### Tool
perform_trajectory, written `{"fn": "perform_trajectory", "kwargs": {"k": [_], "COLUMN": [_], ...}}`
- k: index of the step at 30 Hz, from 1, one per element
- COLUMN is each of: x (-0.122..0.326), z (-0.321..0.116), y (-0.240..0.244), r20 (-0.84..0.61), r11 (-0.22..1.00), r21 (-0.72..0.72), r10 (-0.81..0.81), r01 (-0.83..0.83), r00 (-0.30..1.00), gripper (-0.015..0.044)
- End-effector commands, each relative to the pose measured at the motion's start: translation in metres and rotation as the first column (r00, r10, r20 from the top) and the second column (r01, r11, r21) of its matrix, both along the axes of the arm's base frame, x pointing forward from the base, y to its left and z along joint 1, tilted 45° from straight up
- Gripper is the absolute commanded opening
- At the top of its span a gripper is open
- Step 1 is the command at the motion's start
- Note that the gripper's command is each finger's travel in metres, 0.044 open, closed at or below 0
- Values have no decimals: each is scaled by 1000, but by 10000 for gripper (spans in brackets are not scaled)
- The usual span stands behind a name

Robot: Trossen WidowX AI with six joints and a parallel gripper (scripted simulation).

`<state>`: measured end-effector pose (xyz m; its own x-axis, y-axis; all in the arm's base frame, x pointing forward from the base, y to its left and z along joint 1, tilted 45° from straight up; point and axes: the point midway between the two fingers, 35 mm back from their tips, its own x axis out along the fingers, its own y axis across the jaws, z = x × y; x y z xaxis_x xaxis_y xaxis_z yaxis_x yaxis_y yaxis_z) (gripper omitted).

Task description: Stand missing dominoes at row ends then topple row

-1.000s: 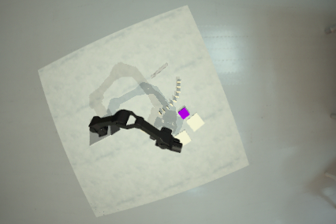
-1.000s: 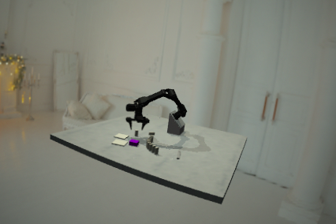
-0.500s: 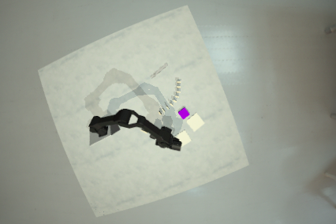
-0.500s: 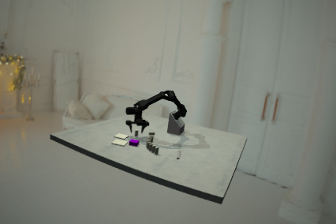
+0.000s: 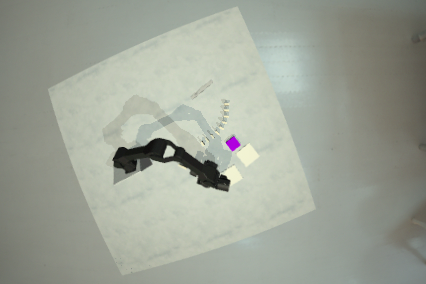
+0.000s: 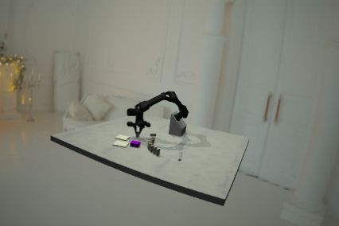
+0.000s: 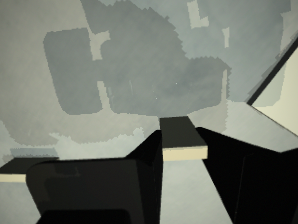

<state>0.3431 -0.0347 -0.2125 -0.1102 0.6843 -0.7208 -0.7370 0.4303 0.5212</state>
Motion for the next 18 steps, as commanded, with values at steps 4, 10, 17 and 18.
{"fn": "perform_trajectory", "kwargs": {"k": [4, 10, 17, 18], "x": [0, 12, 15, 15], "z": [-1, 38, 97, 97], "y": [1, -41, -94, -94], "r20": [-3, -1, -1, -1], "r11": [1000, 1000, 1000, 1000], "r21": [2, -5, -6, -6], "r10": [-5, -4, 0, 0], "r01": [5, 4, 0, 0], "r00": [1000, 1000, 1000, 1000], "gripper": [107, 107, 107, 107]}}
